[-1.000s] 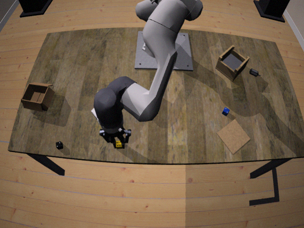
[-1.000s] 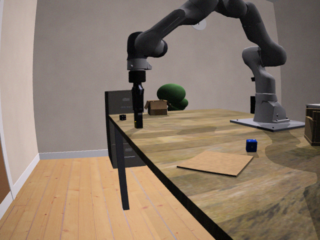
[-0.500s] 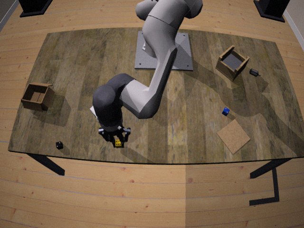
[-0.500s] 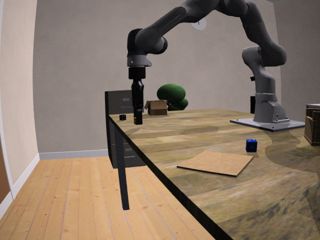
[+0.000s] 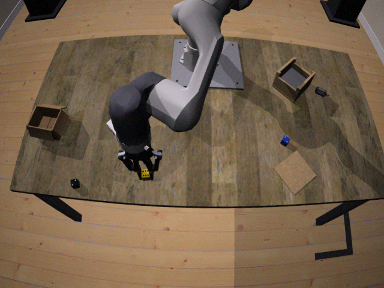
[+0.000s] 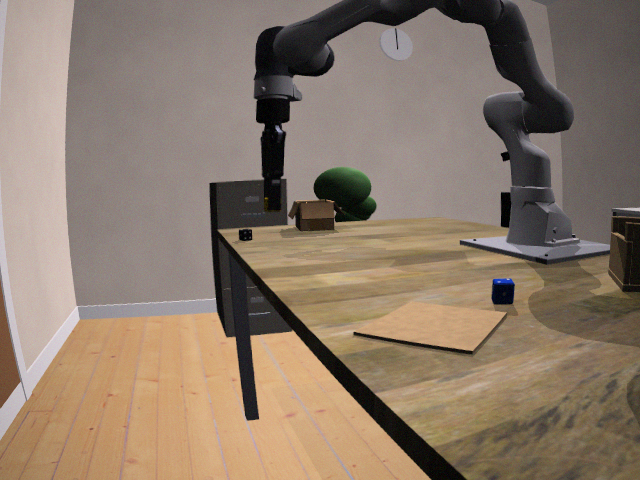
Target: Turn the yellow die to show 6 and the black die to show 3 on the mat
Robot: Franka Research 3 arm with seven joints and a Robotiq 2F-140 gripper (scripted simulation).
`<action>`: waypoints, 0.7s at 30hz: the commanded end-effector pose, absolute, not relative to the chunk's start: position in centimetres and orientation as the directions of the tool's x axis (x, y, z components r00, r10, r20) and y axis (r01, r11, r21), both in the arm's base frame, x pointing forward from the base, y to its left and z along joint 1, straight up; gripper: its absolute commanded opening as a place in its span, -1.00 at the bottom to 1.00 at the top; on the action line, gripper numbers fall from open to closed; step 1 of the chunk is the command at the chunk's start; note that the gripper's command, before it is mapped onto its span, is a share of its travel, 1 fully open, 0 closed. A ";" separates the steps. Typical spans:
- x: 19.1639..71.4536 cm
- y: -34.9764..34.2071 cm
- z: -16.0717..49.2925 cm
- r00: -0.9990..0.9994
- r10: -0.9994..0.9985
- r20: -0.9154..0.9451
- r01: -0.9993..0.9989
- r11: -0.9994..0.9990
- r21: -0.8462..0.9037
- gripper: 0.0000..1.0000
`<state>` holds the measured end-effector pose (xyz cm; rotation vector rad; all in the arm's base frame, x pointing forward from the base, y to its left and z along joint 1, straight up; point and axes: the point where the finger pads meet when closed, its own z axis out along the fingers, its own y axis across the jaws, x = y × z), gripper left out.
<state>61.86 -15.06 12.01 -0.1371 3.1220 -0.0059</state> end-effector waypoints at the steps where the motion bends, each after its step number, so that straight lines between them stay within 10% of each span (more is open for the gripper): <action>1: 61.2 -14.8 12.1 -0.997 -0.072 0.006 -0.072 0.997 0.000 -0.51; 21: 66.0 3.5 12.4 -0.964 -0.265 0.008 -0.265 0.964 -0.013 -0.51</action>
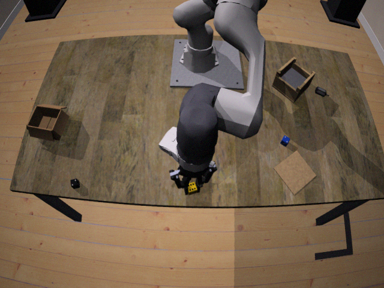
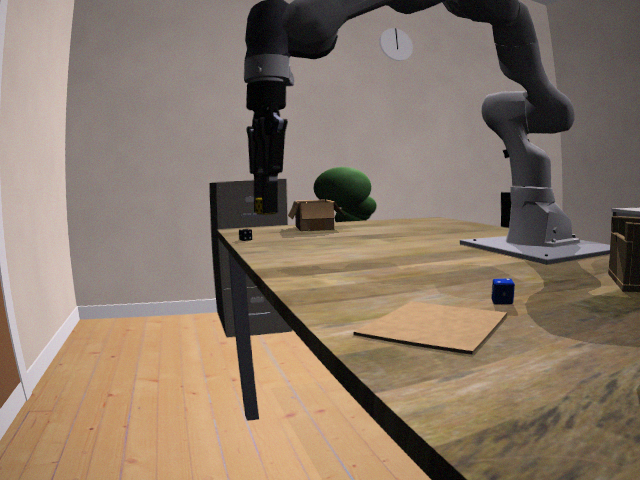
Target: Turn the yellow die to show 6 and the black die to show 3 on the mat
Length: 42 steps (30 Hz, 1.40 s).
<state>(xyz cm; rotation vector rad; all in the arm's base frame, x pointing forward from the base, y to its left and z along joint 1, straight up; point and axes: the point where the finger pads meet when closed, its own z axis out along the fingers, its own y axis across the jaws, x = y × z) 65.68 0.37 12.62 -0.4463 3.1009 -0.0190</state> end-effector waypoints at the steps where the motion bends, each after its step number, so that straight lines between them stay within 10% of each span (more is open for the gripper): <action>1: 66.1 7.3 12.5 -0.942 -0.335 0.009 -0.335 0.942 -0.014 -0.51; 22: 57.2 43.4 12.5 -0.792 -0.610 0.005 -0.610 0.792 0.002 -0.51; 42: 56.5 44.4 12.1 -0.786 -0.619 0.005 -0.619 0.786 0.003 -0.51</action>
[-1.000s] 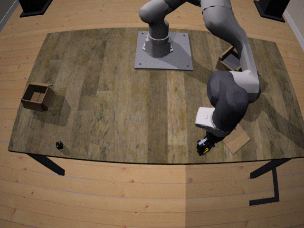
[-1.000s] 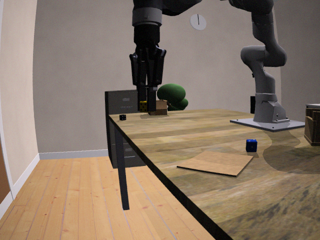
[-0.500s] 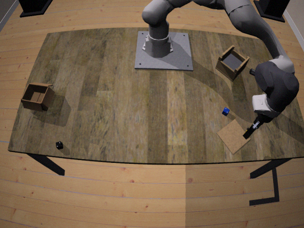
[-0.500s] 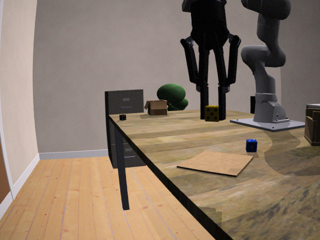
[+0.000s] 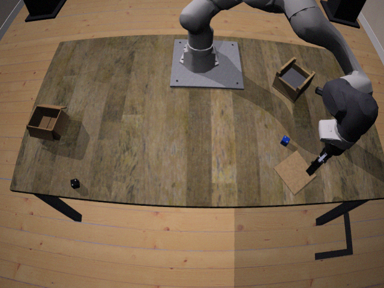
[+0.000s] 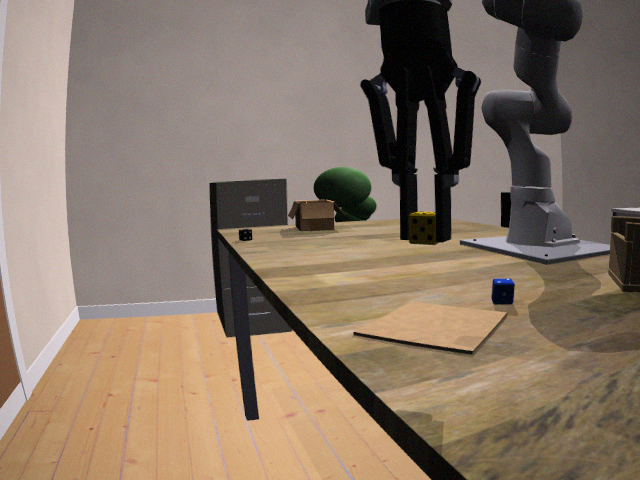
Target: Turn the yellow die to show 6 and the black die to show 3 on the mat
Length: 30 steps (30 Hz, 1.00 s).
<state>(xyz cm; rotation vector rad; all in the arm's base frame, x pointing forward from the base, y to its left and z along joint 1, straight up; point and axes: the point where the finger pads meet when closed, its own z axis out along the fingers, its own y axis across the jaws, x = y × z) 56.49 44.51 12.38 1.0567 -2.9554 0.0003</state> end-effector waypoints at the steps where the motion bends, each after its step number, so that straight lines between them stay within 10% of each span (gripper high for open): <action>1: 56.5 44.4 11.9 -0.786 -0.619 0.005 -0.619 0.786 0.003 -0.51; 30: 56.6 44.5 3.0 -0.786 -0.619 0.005 -0.619 0.786 0.003 -0.51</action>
